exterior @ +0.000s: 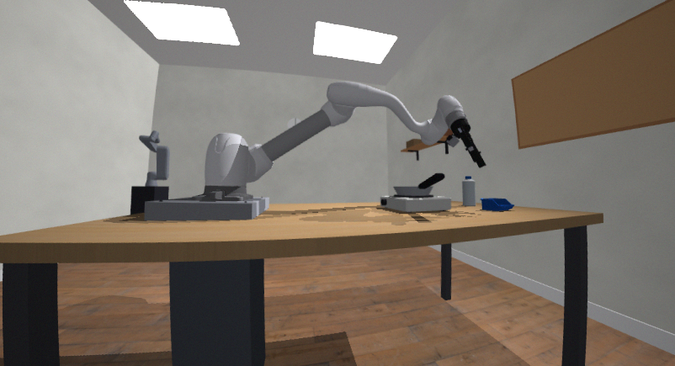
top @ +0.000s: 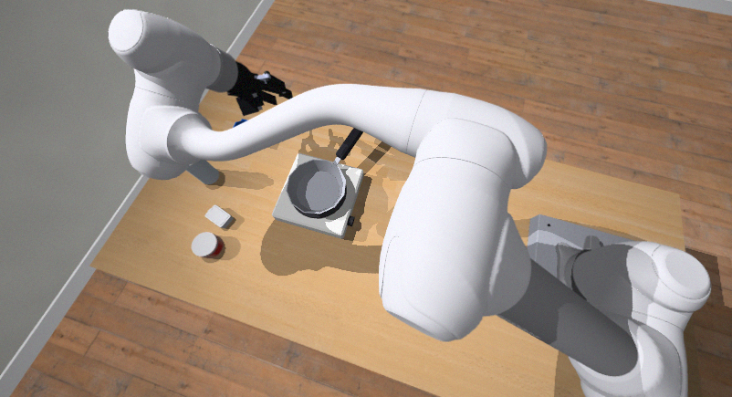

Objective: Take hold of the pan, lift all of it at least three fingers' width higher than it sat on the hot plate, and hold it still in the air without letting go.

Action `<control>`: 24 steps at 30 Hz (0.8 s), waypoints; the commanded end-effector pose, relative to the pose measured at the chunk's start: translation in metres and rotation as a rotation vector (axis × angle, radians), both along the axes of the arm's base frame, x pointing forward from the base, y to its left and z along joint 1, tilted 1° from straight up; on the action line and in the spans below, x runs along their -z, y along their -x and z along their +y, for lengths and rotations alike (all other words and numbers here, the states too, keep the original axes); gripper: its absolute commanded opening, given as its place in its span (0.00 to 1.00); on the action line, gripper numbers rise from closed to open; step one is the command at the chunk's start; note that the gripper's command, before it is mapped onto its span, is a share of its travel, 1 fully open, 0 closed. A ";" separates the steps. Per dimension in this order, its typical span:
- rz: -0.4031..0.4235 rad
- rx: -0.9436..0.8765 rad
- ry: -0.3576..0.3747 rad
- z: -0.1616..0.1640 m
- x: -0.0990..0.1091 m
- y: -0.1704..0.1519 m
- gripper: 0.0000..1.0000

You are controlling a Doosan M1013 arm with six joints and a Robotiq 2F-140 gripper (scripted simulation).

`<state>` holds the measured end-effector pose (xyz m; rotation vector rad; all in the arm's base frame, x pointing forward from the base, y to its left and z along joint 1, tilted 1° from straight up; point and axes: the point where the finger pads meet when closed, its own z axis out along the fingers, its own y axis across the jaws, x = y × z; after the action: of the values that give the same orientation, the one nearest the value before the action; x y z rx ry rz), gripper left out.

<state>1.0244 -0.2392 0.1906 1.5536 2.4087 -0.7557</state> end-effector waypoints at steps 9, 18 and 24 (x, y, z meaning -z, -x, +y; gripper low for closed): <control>0.120 -0.014 0.263 -0.080 -0.011 0.064 0.41; 0.270 -0.096 0.567 -0.152 -0.044 0.126 0.41; 0.360 -0.187 0.752 -0.181 -0.071 0.156 0.41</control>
<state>0.8861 -0.4031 0.2464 1.0656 2.0988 -1.6409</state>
